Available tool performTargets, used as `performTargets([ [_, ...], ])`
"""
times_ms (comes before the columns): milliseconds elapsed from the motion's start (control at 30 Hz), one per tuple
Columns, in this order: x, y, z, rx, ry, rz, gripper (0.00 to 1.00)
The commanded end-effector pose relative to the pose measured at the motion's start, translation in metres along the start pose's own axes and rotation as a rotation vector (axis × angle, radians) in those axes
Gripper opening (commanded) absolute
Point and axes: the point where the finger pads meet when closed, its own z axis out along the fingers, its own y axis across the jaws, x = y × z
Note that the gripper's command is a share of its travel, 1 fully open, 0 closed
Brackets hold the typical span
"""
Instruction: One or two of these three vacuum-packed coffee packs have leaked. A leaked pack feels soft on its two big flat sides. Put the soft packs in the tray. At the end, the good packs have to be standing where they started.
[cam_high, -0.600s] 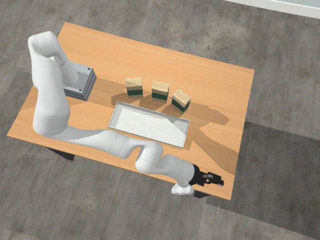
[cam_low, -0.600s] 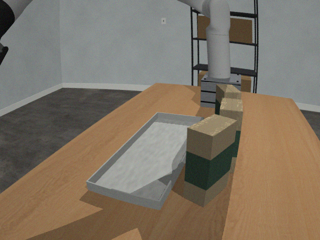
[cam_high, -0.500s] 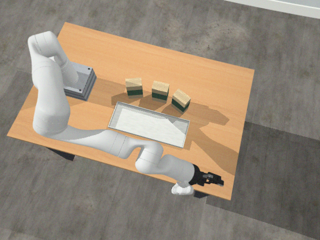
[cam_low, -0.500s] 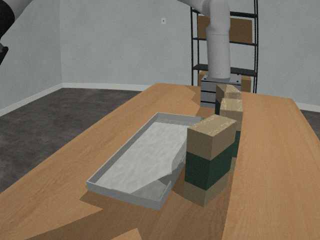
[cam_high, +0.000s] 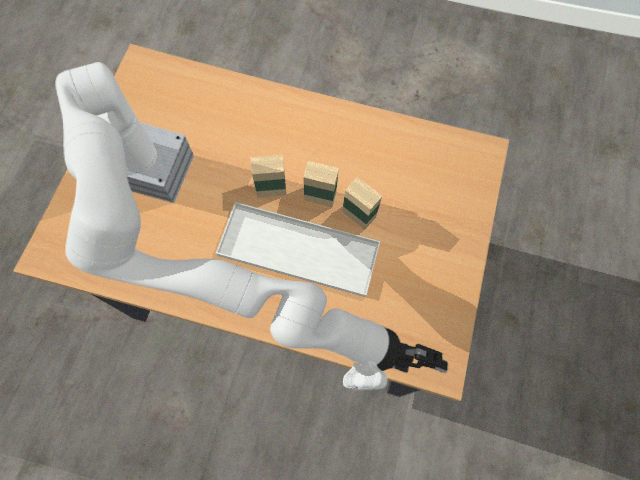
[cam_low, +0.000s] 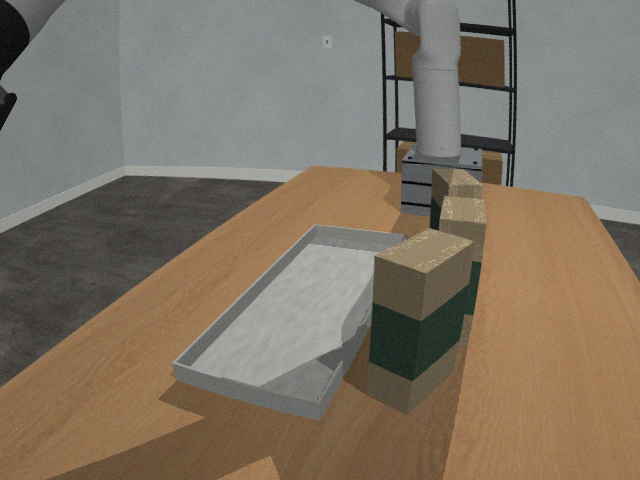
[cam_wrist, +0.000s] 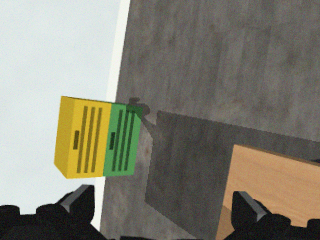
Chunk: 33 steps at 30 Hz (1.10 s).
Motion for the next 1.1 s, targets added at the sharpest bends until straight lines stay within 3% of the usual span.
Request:
performTargets([
  [0, 0.000, -0.002, -0.001, 0.002, 0.001, -0.002, 1.00],
  [200, -0.026, -0.001, -0.001, -0.016, -0.033, -0.041, 1.00],
  [300, -0.060, 0.002, -0.003, -0.041, -0.079, -0.097, 1.00],
  [433, -0.130, 0.011, -0.011, -0.091, -0.172, -0.218, 1.00],
  [500, -0.130, 0.011, -0.011, -0.091, -0.172, -0.218, 1.00],
  [533, -0.151, 0.015, -0.015, -0.106, -0.200, -0.256, 1.00],
  [700, -0.258, 0.050, -0.046, -0.193, -0.360, -0.499, 1.00],
  [867, -0.346, 0.105, -0.096, -0.289, -0.526, -0.800, 1.00],
  [1000, -0.400, 0.159, -0.147, -0.364, -0.643, -1.055, 1.00],
  [1067, -0.400, 0.159, -0.147, -0.364, -0.643, -1.055, 1.00],
])
